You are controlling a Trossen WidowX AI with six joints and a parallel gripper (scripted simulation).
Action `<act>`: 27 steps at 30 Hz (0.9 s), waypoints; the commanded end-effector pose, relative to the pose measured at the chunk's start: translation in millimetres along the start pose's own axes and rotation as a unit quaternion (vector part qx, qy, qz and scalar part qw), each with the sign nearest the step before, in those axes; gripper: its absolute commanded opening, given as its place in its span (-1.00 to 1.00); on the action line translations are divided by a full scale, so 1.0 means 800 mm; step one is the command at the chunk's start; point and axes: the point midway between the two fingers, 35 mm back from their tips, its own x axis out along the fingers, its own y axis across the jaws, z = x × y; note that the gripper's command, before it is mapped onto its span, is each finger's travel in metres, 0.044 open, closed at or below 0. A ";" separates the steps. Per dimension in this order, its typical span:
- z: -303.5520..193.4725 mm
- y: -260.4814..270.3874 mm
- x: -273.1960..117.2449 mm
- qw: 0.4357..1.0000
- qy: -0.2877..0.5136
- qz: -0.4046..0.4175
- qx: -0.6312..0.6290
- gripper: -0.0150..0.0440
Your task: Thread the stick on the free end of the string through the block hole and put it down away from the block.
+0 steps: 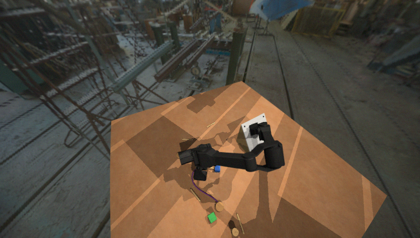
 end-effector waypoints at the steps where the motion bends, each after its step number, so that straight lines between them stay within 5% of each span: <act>1: 0.000 -0.005 -0.004 1.000 0.003 -0.003 -0.002 -0.49; 27: 0.025 -0.004 -0.004 1.000 0.003 -0.003 -0.001 -0.49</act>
